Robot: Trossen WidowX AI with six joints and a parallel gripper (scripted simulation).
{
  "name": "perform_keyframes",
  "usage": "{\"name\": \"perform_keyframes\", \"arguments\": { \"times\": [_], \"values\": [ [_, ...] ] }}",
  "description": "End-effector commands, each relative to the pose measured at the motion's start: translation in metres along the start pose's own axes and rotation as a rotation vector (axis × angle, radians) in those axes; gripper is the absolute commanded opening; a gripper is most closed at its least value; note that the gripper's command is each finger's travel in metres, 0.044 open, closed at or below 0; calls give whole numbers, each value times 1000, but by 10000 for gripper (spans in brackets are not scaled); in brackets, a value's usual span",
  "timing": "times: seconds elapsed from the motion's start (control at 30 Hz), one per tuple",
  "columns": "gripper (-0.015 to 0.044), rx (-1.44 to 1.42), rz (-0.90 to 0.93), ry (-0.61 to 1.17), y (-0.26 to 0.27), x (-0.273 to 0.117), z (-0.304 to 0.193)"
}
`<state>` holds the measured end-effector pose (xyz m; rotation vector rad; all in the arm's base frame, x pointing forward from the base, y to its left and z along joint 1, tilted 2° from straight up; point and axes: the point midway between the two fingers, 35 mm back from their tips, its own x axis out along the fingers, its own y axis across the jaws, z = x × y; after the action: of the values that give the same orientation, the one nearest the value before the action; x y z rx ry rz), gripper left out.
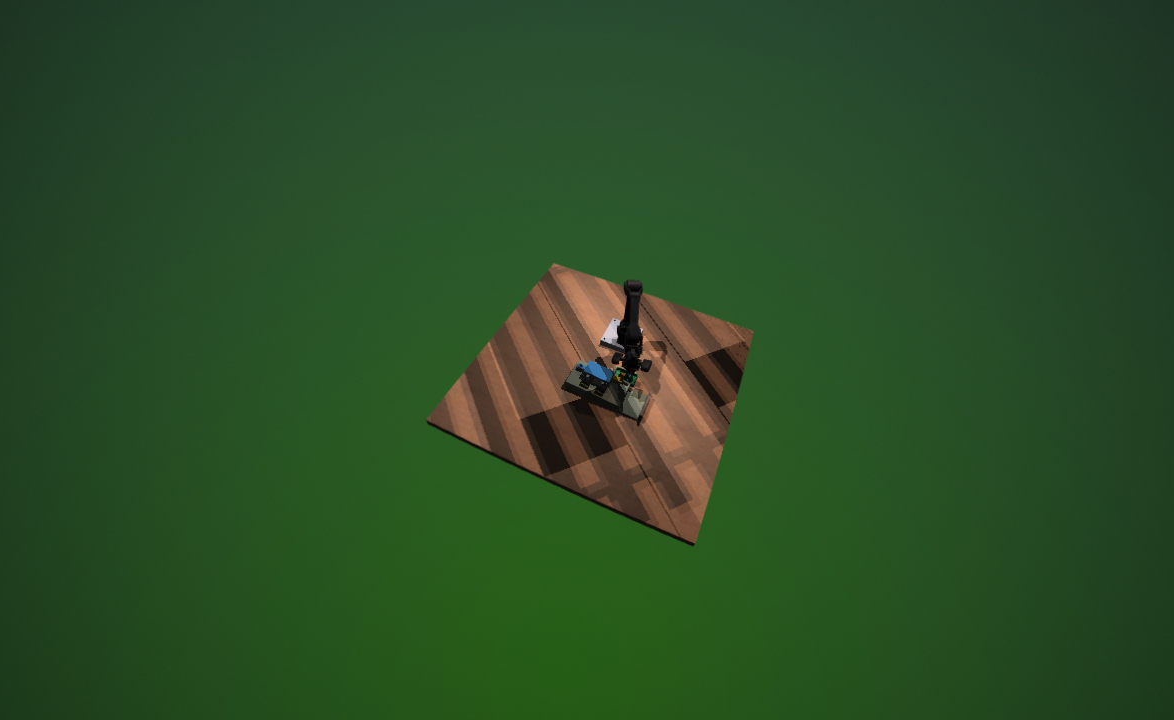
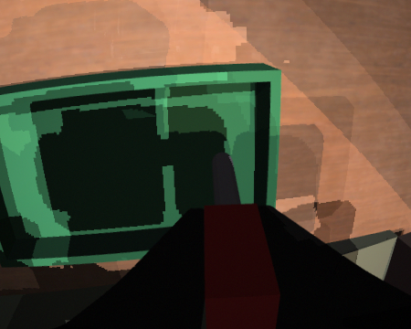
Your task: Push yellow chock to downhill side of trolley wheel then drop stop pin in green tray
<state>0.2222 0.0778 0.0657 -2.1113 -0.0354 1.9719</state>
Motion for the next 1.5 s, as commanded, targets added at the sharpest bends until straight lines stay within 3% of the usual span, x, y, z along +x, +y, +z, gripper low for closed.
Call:
{"name": "perform_keyframes", "arguments": {
  "times": [0.0, 0.23, 1.47],
  "values": [
    [26, 5, -6, -2, -2, 3, 0],
    [190, 5, -6, -2, 2, 3, 0],
    [190, 5, -3, -2, 29, 10, 0]
  ]
}}
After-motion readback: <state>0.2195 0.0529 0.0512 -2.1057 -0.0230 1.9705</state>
